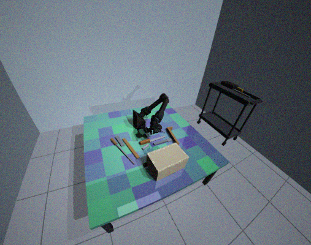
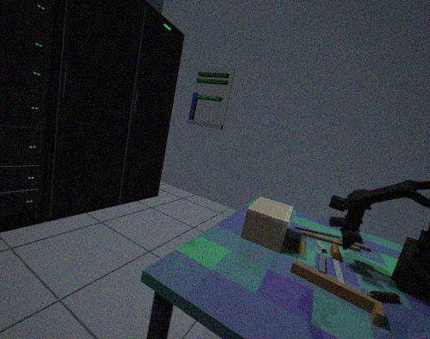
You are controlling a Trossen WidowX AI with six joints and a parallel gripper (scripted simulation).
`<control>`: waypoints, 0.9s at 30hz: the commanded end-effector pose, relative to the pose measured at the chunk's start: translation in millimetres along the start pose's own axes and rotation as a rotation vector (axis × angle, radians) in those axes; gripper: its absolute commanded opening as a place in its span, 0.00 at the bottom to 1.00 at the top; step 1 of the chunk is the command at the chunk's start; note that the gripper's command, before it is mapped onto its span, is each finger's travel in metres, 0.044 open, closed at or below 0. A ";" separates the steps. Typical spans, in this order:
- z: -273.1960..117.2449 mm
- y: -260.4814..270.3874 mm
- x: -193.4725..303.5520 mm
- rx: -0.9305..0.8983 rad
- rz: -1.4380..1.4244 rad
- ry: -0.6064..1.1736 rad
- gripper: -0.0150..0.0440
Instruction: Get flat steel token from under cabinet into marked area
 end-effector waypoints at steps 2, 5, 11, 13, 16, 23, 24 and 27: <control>-10.8 0.0 0.0 0.005 0.000 -0.004 0.50; -8.7 -0.5 -1.2 0.002 0.002 -0.012 0.37; -8.2 0.0 -1.1 0.003 0.000 -0.010 0.25; -8.2 0.0 -1.1 0.002 0.000 -0.009 0.25; -8.2 0.0 -1.1 0.002 0.000 -0.009 0.25; -8.6 -3.4 -1.9 0.004 -0.051 -0.009 0.39; -8.8 -5.7 -2.5 0.005 -0.086 -0.009 0.43; -9.5 -12.6 -4.0 0.007 -0.189 -0.009 0.57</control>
Point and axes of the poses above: the point midway between the two fingers, 35 mm back from their tips, its own z axis out along the fingers, its own y axis across the jaws, x = y × z, the point moved 3 cm from there along -z, back along the fingers, and after that the axes turned 2 degrees about -z, right-handed, at the moved point
